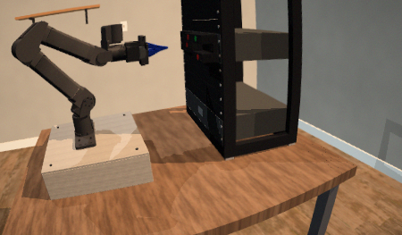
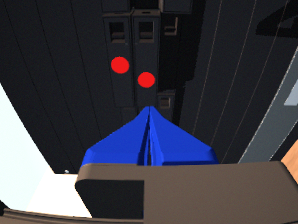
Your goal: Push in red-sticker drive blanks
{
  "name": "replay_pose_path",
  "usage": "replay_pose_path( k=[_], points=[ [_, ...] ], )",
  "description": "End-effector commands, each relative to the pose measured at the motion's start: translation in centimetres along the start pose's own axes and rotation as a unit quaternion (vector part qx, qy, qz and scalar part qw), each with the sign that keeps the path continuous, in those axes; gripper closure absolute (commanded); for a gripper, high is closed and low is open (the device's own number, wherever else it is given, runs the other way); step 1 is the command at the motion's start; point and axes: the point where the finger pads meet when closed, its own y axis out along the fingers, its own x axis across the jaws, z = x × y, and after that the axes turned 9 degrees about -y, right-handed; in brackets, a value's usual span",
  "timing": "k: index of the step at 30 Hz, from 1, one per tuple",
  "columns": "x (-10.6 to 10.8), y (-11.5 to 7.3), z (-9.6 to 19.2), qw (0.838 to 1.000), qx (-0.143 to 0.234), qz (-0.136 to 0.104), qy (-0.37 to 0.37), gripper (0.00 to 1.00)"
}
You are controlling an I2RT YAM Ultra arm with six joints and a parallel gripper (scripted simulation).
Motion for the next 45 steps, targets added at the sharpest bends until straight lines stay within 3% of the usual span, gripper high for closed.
replay_pose_path(
  k=[1,7,11,19,26,32,45],
  points=[
    [0.3,0.1,-0.4,1.0,-0.024,-0.002,0.002,1.0],
    [0.4,-0.1,-0.5,1.0,-0.025,-0.002,0.003,1.0],
    [1.1,0.9,-0.9,0.999,-0.03,-0.009,0.007,1.0],
    [1.1,4.8,-1.2,0.999,-0.03,-0.01,0.005,1.0],
    [1.0,6.6,-1.3,0.999,-0.03,-0.01,0.005,1.0],
    [1.8,6.4,-1.4,0.999,-0.03,-0.02,0.009,1.0],
    [1.5,6.4,-1.3,1.0,-0.028,-0.011,0.005,1.0]
  ],
)
